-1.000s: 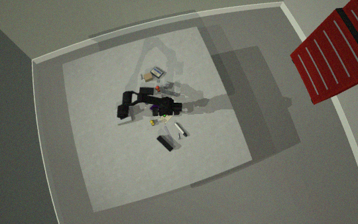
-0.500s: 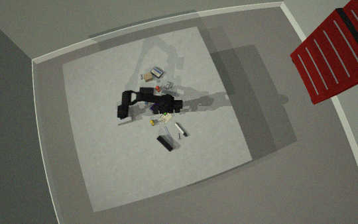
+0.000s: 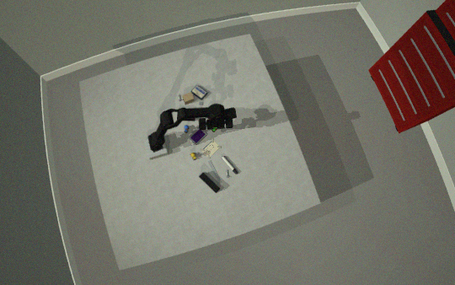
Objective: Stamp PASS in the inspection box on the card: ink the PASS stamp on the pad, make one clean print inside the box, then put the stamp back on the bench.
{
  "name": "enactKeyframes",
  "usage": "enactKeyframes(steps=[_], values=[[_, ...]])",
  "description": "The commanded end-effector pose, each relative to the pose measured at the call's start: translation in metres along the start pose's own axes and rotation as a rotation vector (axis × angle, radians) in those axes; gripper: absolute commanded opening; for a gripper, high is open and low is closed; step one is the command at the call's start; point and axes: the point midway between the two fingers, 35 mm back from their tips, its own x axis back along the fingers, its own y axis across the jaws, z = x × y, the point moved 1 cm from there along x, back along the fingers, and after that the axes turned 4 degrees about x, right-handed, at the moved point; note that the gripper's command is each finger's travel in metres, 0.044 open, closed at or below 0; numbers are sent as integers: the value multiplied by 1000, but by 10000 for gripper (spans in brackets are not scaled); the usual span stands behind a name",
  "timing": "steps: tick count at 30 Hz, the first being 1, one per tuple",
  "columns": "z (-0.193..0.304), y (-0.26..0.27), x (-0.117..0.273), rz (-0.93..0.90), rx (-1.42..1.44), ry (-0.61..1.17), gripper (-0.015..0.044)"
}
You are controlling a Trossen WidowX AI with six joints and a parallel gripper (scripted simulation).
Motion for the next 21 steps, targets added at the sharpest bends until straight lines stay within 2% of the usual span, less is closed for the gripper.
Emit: enactKeyframes(steps=[1,21], values=[[-12,-3,-1,-6,-10,-2,0],[-12,-5,-30,-5,-10,-3,0]])
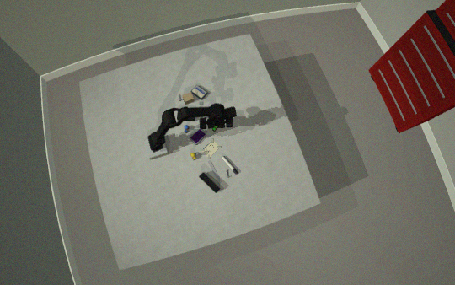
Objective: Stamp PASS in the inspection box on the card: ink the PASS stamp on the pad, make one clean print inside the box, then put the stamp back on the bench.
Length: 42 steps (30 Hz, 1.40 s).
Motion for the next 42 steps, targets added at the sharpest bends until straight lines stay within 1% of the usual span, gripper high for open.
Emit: enactKeyframes(steps=[1,23,28,38,41,42], values=[[0,0,-9,-6,-6,0,0],[1,2,-45,-6,-6,0,0],[1,2,-47,-6,-6,0,0],[1,2,-44,-3,0,0,263],[1,1,-41,-3,0,0,268],[1,0,-33,-3,-1,0,268]])
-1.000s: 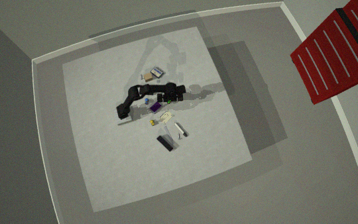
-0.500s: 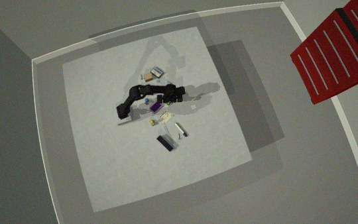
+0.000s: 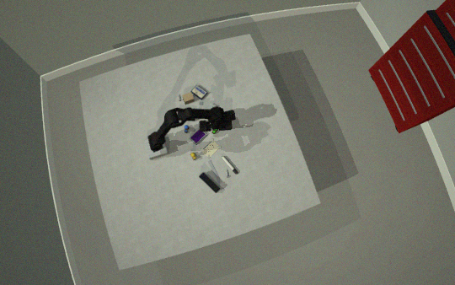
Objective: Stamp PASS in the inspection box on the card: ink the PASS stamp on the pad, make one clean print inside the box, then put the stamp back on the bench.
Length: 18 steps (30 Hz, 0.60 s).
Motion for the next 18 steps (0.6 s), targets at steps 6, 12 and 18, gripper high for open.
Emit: enactKeyframes(steps=[6,12,18], values=[[-2,-1,105,1,-5,-1,268],[-2,1,116,1,-6,-1,268],[-2,1,116,1,-6,-1,268]])
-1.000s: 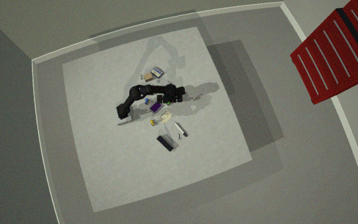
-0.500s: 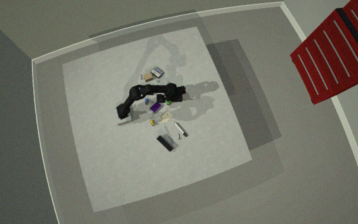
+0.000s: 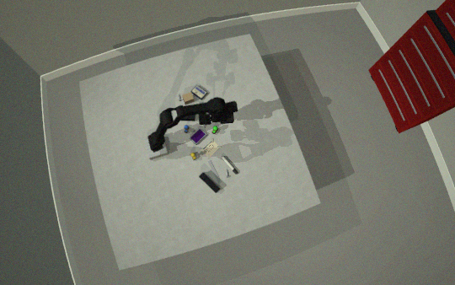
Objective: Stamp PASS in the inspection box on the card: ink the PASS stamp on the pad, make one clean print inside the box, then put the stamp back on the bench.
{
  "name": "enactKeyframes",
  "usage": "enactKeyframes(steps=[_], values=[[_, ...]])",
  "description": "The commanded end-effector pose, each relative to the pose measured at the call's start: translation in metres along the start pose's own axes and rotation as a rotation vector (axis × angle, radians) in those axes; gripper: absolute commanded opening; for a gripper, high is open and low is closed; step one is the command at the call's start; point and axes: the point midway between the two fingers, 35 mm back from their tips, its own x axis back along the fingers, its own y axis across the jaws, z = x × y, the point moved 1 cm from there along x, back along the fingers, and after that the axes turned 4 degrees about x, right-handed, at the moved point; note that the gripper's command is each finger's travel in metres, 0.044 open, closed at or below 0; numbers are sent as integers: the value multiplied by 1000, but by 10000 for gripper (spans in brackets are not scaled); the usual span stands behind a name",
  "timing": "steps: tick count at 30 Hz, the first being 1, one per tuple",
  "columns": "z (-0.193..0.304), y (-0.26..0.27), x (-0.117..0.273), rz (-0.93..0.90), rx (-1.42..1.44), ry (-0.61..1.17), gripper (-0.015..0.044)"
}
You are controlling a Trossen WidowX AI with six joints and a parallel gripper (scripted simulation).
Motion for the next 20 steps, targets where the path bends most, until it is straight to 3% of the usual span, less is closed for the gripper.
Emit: enactKeyframes(steps=[1,20], values=[[0,0,0,-6,-6,0,268],[0,0,0,-4,0,1,268]])
